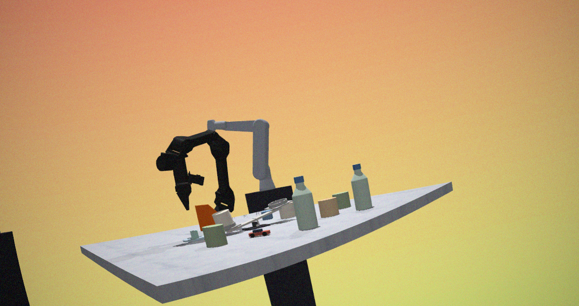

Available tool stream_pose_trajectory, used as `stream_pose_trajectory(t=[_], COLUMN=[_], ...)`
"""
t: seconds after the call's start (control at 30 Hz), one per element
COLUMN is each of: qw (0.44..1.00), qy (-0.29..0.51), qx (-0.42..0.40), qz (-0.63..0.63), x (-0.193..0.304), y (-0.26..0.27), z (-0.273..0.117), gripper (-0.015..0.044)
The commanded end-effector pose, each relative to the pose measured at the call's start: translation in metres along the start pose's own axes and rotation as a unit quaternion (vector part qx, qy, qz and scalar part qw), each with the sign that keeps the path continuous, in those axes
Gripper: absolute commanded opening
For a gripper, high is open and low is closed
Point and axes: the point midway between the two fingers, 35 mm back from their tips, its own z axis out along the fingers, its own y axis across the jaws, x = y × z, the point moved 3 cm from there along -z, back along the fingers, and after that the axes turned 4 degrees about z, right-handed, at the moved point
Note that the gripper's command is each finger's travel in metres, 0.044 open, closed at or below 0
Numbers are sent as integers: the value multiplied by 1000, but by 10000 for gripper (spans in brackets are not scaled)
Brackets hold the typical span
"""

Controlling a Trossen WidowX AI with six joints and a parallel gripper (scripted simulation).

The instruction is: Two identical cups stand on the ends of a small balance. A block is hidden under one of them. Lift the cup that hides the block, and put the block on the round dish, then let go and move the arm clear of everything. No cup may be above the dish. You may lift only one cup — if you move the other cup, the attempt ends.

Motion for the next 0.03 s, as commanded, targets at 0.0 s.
stream_pose_trajectory(t=[0.0], qw=[1000], qy=[1], qx=[-2], qz=[-2], x=[0], y=[0], z=[-2], gripper=[440])
